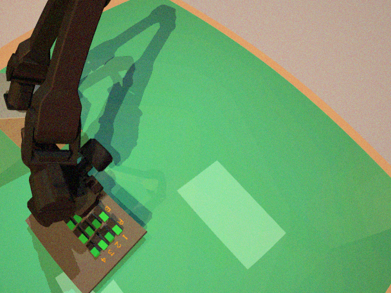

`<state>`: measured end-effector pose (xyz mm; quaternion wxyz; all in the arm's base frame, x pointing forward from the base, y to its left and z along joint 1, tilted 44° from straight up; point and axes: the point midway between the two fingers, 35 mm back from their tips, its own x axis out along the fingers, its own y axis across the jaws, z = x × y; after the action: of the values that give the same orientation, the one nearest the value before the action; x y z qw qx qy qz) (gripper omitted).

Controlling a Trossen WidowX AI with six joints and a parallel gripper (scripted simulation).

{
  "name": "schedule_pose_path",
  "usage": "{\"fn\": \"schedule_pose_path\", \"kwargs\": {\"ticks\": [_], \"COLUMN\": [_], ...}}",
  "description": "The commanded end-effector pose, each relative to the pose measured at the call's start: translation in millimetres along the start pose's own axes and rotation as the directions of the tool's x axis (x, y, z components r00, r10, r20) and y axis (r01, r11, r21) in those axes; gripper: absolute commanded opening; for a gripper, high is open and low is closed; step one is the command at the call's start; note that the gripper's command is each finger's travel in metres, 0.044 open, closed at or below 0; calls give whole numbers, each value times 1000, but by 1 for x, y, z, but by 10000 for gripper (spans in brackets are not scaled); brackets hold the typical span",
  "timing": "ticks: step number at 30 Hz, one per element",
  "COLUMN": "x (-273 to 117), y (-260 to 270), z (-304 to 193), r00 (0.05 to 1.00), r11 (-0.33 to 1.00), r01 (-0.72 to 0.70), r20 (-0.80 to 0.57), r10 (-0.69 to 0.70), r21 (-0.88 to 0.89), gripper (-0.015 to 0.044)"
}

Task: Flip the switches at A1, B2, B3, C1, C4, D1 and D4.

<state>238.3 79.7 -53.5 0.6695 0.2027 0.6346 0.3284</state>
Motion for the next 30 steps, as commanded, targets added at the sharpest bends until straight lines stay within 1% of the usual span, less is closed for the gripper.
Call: {"fn": "schedule_pose_path", "kwargs": {"ticks": [1,4,11,15,18,23,24,27,30], "x": [-29,-60,-62,-64,-63,-63,-60,-30,-28], "y": [-3,-1,-2,-38,-64,-66,-66,-66,-66], "z": [4,4,4,17,22,23,23,23,23], "r00": [1000,1000,1000,1000,1000,1000,1000,999,999], "r11": [1000,1000,1000,1000,1000,1000,1000,1000,1000], "r01": [9,4,4,7,7,7,7,6,6], "r20": [-5,-17,-18,-17,-17,-17,-19,-40,-42], "r10": [-9,-4,-4,-7,-8,-7,-7,-6,-6], "r21": [-6,-4,-4,-5,-6,-6,-6,-6,-6], "gripper": [0,0,0,0,0,0,0,0,0]}}
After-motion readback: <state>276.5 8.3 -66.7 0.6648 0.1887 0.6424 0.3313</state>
